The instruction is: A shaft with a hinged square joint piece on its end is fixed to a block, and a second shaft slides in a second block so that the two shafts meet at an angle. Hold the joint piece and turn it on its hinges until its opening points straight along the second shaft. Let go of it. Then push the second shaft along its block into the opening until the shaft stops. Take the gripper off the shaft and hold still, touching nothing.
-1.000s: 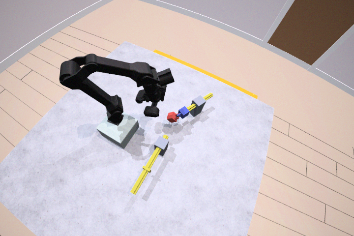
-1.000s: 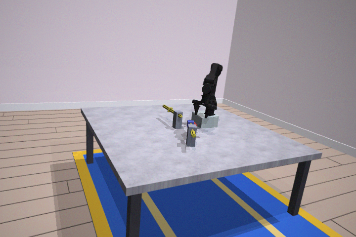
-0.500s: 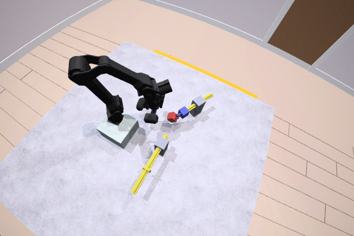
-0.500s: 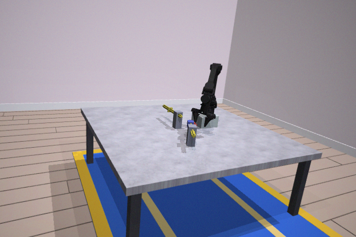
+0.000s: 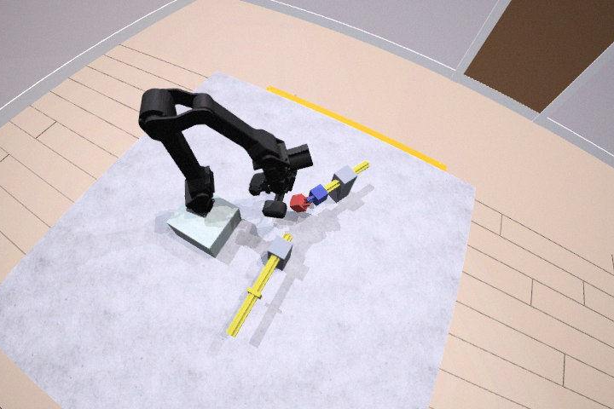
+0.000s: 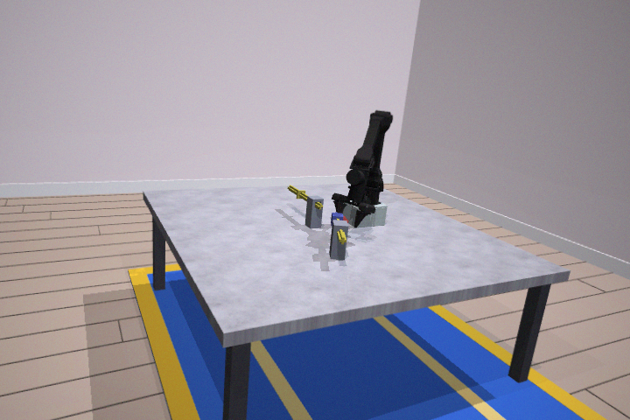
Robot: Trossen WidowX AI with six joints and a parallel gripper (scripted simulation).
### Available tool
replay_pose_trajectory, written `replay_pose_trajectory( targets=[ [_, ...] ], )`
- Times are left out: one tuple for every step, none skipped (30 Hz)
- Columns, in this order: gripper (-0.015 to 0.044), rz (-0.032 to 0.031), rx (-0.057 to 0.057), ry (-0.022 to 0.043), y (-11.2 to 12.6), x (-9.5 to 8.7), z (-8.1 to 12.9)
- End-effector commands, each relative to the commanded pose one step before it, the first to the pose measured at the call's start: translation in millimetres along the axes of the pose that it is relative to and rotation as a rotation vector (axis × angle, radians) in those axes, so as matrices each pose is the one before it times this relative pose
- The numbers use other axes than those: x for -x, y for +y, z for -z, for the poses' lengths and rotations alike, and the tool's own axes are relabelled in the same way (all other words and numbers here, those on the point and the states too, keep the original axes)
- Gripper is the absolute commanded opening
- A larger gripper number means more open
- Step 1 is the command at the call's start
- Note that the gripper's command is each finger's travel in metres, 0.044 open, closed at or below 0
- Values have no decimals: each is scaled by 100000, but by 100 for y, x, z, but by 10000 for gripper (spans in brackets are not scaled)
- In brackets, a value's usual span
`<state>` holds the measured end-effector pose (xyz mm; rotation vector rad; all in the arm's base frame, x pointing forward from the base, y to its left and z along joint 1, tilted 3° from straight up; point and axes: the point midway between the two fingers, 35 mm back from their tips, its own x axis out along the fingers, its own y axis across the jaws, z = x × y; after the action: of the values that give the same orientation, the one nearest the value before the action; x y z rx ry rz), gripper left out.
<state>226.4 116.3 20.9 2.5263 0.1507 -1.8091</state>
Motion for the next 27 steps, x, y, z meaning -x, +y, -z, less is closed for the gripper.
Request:
replay_pose_trajectory(
  targets=[
    [440,441,243,291,-95,-504,1734],
    [440,-3,4,43,37,-137,379],
    [440,-3,4,45,43,-142,379],
    [440,-3,4,38,40,-119,307],
    [440,-2,2,24,26,-73,184],
    [440,-1,1,8,9,-25,61],
    [440,0,0,0,0,0,0],
    [440,-1,-8,-4,0,-26,2],
    [440,-3,-23,-12,-1,-78,5],
    [440,-5,-39,-19,-2,-129,7],
    [440,-6,-48,-24,-2,-160,8],
    [440,-6,-48,-24,-2,-161,7],
    [440,-4,-24,-12,-3,-159,9],
    [440,-3,-16,-8,-3,-158,8],
    [440,-3,-16,-8,-2,-158,7],
    [440,1,18,9,-4,-155,10],
    [440,1,18,9,-4,-156,9],
    [440,1,18,9,-3,-156,8],
    [440,1,19,9,-3,-156,7],
    [440,1,19,9,-2,-156,6],
    [440,1,19,9,-2,-156,5],
    [440,1,19,9,-1,-156,4],
    [440,1,19,9,-1,-156,3],
    [440,1,18,9,0,-155,2],
    [440,1,19,9,0,-156,1],
    [440,1,19,9,1,-155,0],
    [440,1,15,7,1,-121,-1]
  ],
)
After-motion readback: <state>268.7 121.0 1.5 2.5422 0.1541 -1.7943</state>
